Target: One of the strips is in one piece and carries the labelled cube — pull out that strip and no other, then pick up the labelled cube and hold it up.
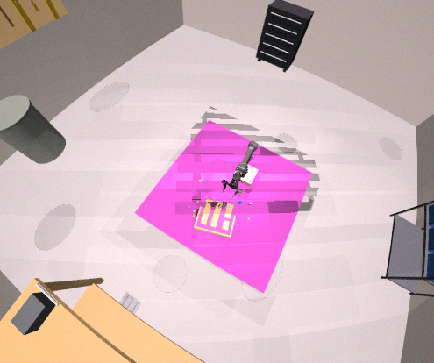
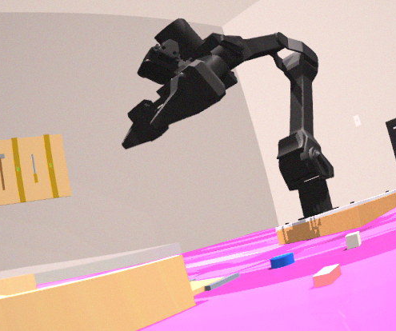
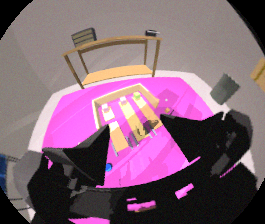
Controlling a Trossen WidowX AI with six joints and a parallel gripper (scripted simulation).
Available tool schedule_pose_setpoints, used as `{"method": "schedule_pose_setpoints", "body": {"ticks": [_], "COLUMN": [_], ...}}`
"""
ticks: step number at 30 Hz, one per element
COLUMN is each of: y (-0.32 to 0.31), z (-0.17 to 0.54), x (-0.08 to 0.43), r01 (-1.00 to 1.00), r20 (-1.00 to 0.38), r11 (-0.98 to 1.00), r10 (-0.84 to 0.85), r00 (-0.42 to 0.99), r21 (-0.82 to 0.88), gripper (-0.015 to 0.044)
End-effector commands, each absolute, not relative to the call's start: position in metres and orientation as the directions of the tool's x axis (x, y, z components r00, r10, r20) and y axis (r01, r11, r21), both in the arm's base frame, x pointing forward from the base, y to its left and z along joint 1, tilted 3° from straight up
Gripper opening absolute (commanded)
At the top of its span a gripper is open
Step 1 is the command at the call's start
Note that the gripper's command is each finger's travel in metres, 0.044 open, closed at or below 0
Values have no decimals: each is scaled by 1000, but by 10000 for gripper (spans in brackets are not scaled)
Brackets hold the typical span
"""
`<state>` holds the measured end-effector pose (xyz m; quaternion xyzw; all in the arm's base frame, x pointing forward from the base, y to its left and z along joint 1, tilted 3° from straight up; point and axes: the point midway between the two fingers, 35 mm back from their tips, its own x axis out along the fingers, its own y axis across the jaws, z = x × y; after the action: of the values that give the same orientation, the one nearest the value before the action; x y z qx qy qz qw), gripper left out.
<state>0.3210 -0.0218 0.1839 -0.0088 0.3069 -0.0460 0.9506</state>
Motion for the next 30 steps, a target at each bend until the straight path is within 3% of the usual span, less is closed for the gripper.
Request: {"method": "schedule_pose_setpoints", "body": {"ticks": [1,14,19,29,30], "y": [-28,-28,-35,-52,-54], "z": [179,179,168,118,112], "x": [314,314,331,368,370], "r01": [115,115,83,-62,-78], "r20": [-596,-596,-713,-947,-960], "r11": [993,993,993,991,991], "r10": [-115,-115,-118,-90,-85], "r00": [794,794,691,309,266], "r21": [-38,-38,-84,-115,-109], "gripper": [400,400,269,6,0]}}
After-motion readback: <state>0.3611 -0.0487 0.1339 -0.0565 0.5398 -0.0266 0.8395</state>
